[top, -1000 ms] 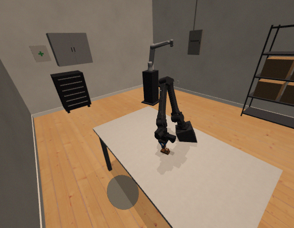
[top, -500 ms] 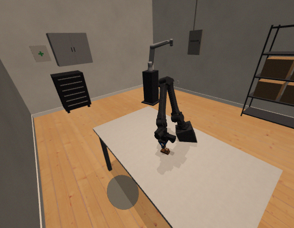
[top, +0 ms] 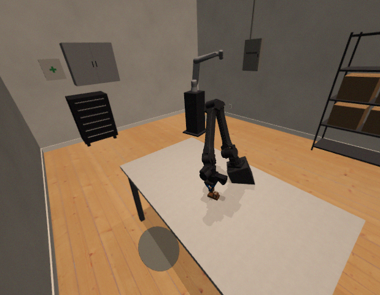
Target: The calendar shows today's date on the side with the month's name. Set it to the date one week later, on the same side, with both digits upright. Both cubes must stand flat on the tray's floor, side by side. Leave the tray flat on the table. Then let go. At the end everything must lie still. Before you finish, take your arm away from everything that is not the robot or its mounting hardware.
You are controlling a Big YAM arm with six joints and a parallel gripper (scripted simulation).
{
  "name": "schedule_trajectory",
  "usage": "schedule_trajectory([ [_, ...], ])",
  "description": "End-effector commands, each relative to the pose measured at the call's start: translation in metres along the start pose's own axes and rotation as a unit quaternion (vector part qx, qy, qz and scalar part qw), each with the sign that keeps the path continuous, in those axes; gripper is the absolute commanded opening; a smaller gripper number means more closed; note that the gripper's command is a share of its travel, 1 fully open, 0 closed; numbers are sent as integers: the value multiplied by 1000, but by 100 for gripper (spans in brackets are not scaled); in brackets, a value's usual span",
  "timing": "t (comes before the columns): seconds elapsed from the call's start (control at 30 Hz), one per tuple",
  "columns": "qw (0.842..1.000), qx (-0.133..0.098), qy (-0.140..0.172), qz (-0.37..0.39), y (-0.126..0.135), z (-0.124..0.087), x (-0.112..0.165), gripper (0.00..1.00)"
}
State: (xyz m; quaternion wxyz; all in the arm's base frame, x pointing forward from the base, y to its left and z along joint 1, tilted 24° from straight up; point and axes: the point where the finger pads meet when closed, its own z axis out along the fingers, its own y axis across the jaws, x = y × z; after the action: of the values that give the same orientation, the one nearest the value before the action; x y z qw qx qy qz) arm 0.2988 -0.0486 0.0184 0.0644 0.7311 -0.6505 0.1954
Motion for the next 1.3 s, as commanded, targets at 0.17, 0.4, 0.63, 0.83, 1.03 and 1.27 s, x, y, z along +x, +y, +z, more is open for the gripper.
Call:
schedule_trajectory([
  [0.17,1000,19,0,4,-14,-5,5,26],
  [0.4,1000,19,0,4,-15,-5,5,26],
  [0.63,1000,21,1,5,-20,-6,6,26],
  [0.83,1000,22,1,5,-22,-6,7,26],
  [1.03,1000,22,1,5,-22,-6,7,26],
  [1.27,1000,22,1,5,-22,-6,7,26],
])
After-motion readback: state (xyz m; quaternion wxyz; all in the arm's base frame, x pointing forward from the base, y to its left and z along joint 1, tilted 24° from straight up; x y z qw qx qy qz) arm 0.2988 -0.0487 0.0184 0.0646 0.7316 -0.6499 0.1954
